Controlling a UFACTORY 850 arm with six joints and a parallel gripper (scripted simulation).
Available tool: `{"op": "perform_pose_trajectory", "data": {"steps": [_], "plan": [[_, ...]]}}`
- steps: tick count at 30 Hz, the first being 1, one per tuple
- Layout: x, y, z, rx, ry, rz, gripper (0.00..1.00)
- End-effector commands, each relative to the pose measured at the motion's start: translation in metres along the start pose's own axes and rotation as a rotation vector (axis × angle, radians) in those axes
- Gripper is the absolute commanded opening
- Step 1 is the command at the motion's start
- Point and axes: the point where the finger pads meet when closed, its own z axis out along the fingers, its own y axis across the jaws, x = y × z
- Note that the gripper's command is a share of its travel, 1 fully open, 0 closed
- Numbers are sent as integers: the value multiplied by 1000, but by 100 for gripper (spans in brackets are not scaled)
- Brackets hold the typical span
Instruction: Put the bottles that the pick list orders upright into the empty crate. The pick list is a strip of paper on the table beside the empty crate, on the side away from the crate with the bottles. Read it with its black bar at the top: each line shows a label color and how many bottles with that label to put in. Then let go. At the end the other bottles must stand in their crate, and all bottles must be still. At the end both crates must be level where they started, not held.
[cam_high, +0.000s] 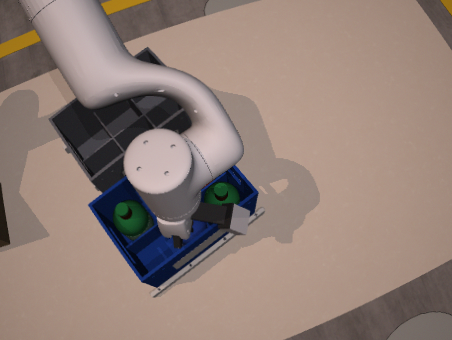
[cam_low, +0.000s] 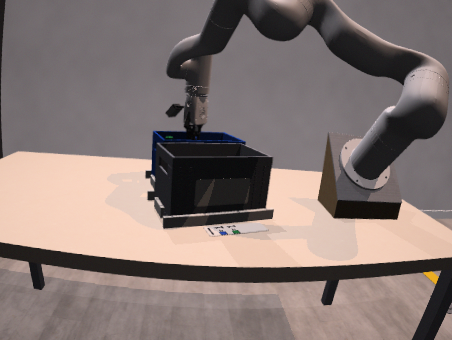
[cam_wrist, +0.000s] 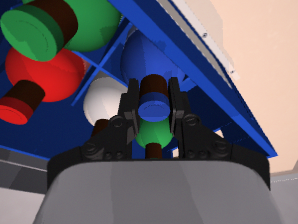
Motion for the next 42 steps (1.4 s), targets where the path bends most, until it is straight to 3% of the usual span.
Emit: {"op": "perform_pose_trajectory", "data": {"steps": [1,42], "plan": [[1,0,-5,0,2,-1,0],[1,0,-63,0,2,-1,0]]}}
